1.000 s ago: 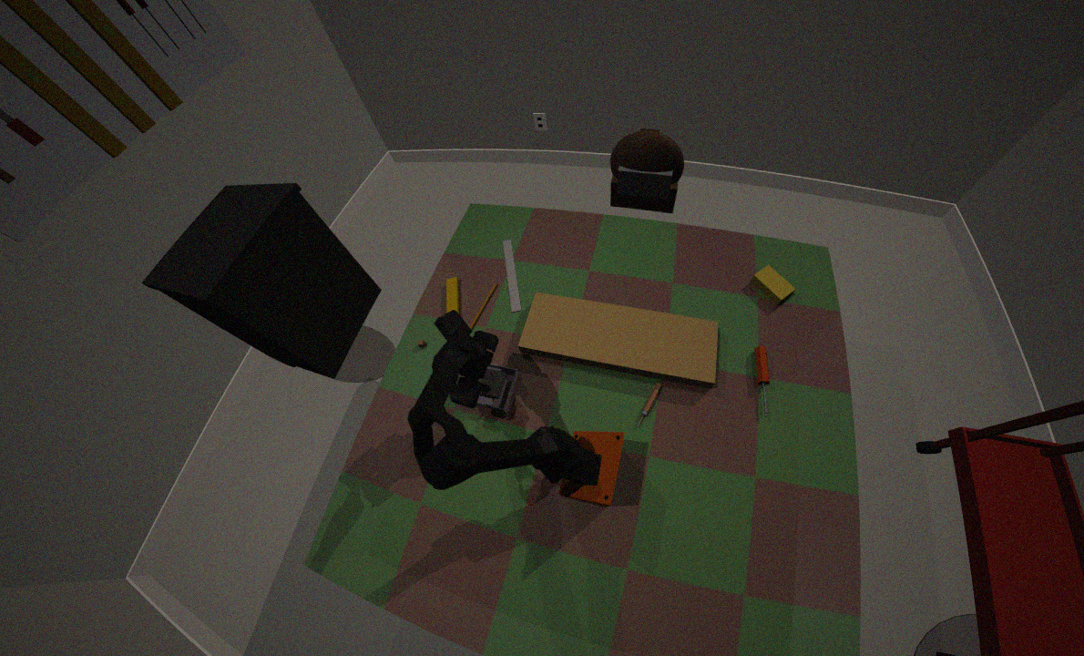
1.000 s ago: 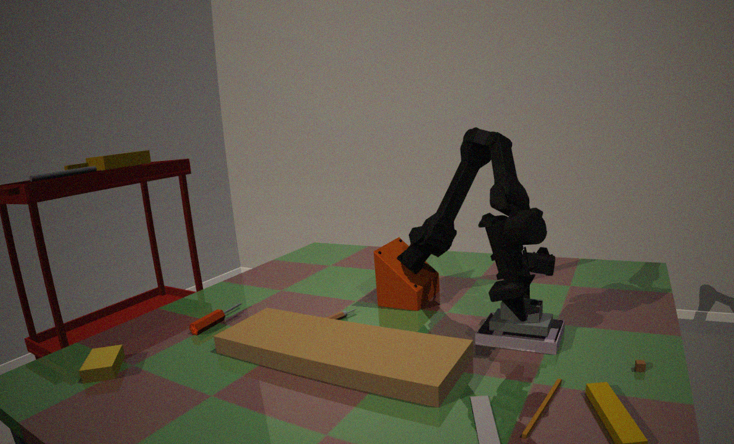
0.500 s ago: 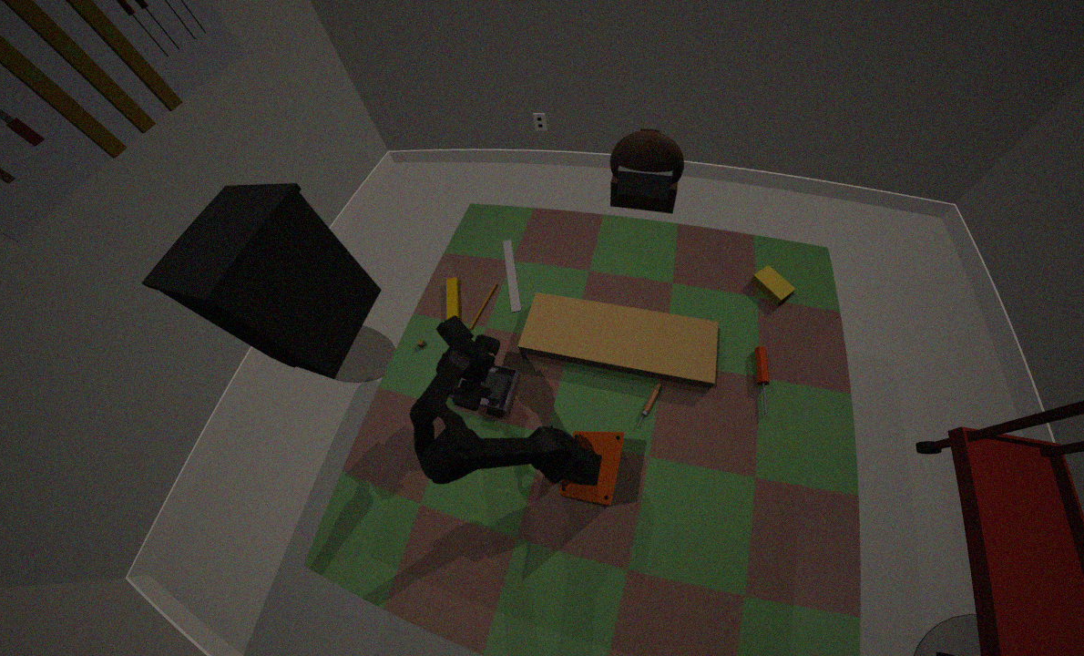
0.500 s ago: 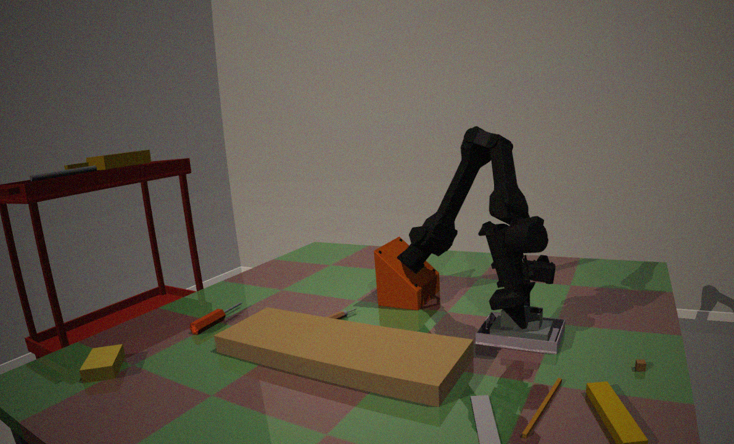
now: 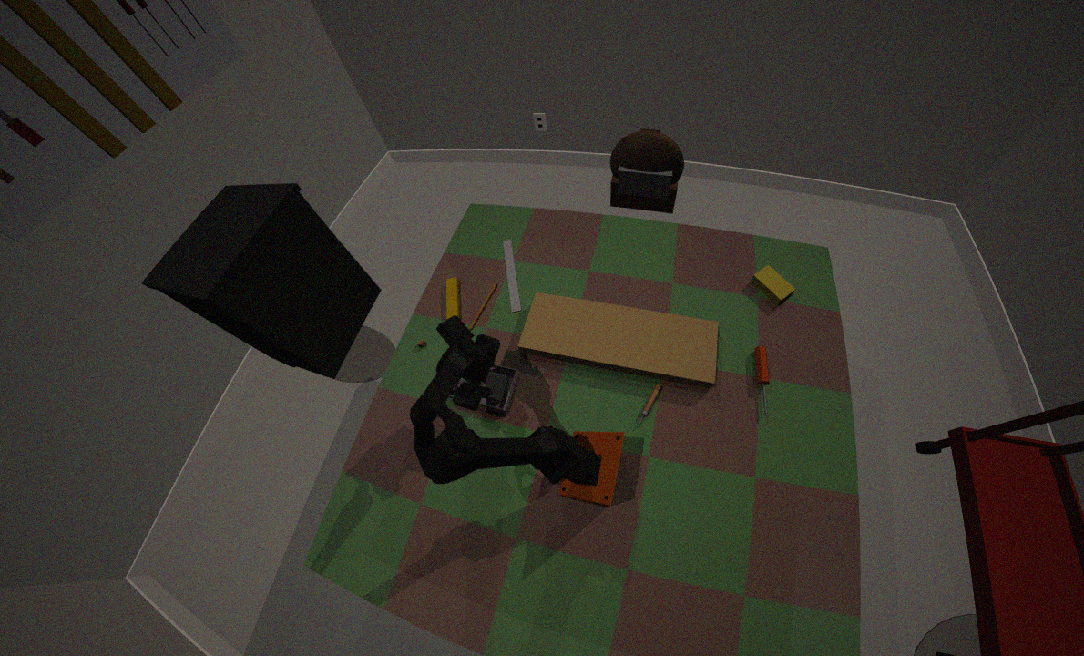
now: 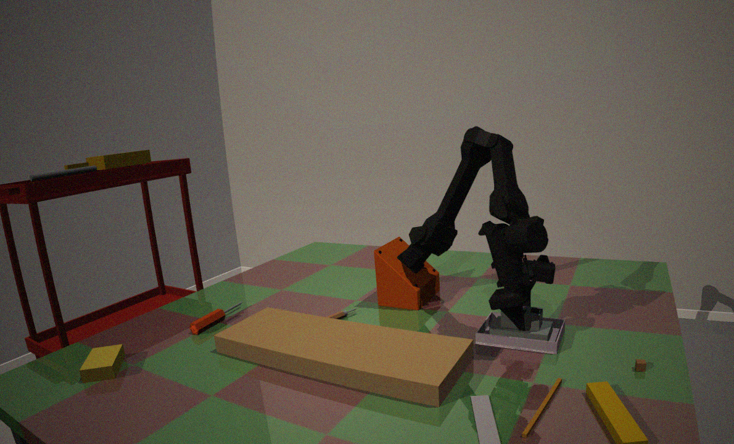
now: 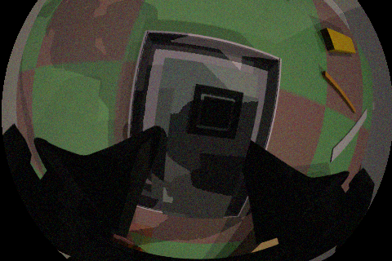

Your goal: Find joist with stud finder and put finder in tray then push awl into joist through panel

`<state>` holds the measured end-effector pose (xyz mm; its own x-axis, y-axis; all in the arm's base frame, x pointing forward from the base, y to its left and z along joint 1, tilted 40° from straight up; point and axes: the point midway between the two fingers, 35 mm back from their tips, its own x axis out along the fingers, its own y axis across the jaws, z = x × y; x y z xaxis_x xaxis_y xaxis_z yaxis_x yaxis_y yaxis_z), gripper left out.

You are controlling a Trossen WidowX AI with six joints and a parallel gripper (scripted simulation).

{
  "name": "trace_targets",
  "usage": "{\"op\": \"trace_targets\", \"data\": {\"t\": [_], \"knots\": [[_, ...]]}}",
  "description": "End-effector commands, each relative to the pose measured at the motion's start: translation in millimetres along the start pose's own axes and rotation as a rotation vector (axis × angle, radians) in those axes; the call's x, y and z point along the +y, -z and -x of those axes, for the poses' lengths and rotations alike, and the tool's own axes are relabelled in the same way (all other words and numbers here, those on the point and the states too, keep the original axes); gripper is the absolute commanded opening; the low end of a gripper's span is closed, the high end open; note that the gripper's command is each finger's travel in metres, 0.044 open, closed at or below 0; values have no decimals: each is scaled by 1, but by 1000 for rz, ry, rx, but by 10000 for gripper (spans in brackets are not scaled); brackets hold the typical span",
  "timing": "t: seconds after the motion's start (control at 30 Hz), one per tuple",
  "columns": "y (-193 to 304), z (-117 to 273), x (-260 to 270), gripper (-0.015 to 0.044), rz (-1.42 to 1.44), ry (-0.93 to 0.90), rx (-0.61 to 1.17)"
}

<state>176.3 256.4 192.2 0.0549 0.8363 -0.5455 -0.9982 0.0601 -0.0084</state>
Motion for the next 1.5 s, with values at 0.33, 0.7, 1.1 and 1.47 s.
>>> {"op": "trace_targets", "data": {"t": [0.33, 0.7, 1.1, 1.47], "knots": [[-26, 91, 0, 440, 4, 2, 2], [111, 85, -118, 440, -590, 175, 212], [309, 131, -131, 440, -1371, 262, 313], [429, 149, -72, 440, -1868, 221, 253]]}}
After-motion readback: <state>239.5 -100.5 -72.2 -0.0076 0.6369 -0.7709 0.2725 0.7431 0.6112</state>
